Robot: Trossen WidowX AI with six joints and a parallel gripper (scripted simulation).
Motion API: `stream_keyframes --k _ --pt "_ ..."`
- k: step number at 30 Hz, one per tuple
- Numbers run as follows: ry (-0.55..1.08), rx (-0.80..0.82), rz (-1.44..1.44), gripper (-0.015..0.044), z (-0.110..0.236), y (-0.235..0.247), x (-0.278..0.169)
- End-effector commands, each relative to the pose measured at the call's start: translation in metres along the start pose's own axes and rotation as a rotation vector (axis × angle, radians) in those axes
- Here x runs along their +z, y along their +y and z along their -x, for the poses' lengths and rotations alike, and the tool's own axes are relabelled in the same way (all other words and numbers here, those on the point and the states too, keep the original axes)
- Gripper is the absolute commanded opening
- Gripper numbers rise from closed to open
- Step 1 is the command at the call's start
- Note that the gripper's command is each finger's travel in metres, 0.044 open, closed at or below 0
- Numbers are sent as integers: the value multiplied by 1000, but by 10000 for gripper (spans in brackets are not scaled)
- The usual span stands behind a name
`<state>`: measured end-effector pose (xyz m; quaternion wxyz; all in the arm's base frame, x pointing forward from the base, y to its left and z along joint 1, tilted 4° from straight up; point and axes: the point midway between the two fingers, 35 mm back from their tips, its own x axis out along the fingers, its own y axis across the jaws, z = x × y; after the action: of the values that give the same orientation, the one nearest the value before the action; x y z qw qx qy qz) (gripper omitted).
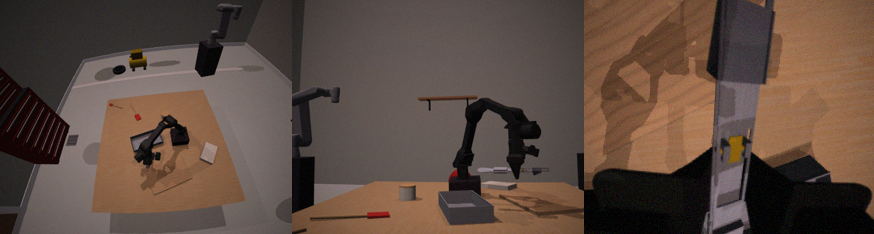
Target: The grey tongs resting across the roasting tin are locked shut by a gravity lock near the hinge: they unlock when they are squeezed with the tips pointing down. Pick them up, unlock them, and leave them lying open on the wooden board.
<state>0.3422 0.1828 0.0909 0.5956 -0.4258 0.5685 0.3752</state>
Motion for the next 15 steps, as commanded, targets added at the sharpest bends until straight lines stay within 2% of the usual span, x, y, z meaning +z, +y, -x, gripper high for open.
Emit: stream_keyframes --k 1,15 --pt "6 -5 -25 -150 1 1 2" --pt "2 1 -260 -150 1 63 56"
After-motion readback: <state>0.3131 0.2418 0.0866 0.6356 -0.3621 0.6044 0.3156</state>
